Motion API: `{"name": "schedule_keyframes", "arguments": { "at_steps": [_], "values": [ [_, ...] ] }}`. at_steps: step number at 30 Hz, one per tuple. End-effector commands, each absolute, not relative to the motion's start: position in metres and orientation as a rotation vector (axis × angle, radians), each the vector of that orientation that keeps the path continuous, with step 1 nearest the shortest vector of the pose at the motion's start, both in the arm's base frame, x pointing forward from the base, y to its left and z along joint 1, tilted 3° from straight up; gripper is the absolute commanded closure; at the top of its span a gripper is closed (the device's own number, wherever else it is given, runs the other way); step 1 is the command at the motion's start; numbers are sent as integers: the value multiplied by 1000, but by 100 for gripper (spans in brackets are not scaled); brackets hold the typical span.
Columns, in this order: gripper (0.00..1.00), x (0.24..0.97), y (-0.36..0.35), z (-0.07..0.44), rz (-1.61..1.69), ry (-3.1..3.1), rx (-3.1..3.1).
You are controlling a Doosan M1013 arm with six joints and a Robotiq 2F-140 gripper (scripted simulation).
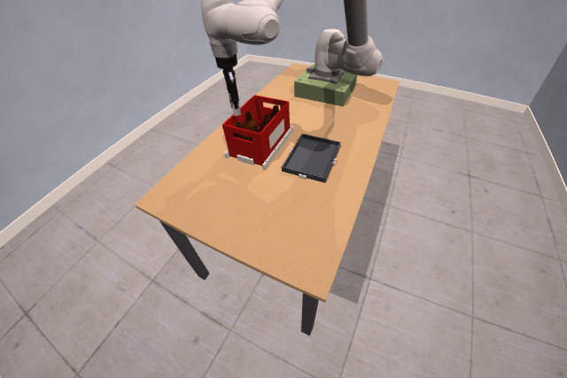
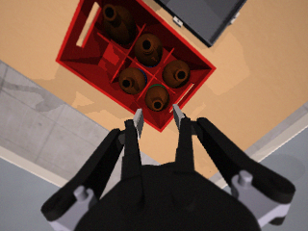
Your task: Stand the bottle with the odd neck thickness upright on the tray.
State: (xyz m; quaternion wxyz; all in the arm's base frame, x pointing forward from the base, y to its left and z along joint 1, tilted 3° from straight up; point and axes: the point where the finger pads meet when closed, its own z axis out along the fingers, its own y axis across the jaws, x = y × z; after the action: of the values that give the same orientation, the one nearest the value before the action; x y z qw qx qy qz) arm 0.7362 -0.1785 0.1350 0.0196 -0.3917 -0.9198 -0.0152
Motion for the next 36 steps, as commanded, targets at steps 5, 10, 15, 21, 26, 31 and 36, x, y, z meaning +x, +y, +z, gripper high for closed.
{"name": "schedule_keyframes", "arguments": {
  "at_steps": [5, 10, 15, 21, 26, 31, 36],
  "values": [
    [62, 736, -183, 139, -43, -2856, -1215],
    [62, 736, -183, 139, -43, -2856, -1215],
    [100, 736, -183, 139, -43, -2856, -1215],
    [100, 736, -183, 139, -43, -2856, -1215],
    [100, 736, -183, 139, -43, -2856, -1215],
    [100, 736, -183, 139, -43, -2856, -1215],
    [100, 736, -183, 139, -43, -2856, -1215]
  ]
}}
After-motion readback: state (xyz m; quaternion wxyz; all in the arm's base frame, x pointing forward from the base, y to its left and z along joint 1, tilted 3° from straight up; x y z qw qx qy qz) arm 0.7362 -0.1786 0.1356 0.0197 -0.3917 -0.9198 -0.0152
